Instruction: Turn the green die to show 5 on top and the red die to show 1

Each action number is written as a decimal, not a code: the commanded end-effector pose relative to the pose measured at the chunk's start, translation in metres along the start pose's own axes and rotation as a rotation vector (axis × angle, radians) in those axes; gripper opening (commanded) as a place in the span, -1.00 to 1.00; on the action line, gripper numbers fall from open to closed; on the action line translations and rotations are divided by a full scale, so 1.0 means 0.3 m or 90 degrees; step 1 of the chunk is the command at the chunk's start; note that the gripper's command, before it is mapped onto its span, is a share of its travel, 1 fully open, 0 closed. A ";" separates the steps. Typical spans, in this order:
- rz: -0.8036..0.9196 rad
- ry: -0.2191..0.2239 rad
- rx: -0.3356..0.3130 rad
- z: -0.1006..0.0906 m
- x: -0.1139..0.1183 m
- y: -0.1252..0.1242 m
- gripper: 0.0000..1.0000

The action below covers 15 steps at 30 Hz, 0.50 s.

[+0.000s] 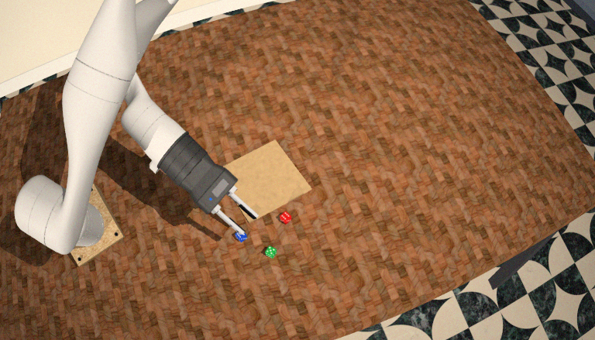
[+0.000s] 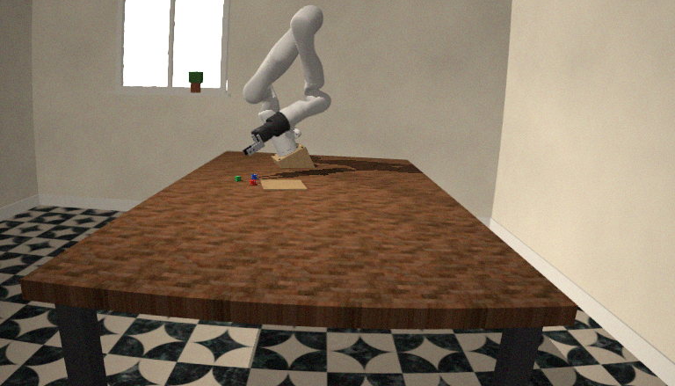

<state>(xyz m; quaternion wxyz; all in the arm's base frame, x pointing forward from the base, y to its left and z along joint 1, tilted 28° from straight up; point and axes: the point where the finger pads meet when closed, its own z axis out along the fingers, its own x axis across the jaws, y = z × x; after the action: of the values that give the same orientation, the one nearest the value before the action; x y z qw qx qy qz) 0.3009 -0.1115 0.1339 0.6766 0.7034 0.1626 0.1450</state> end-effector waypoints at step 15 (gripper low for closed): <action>0.158 -0.043 0.011 0.013 -0.010 0.008 0.27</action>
<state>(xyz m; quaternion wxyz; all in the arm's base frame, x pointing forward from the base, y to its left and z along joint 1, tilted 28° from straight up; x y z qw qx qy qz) 0.2992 -0.1162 0.1347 0.6565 0.7257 0.0668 0.1948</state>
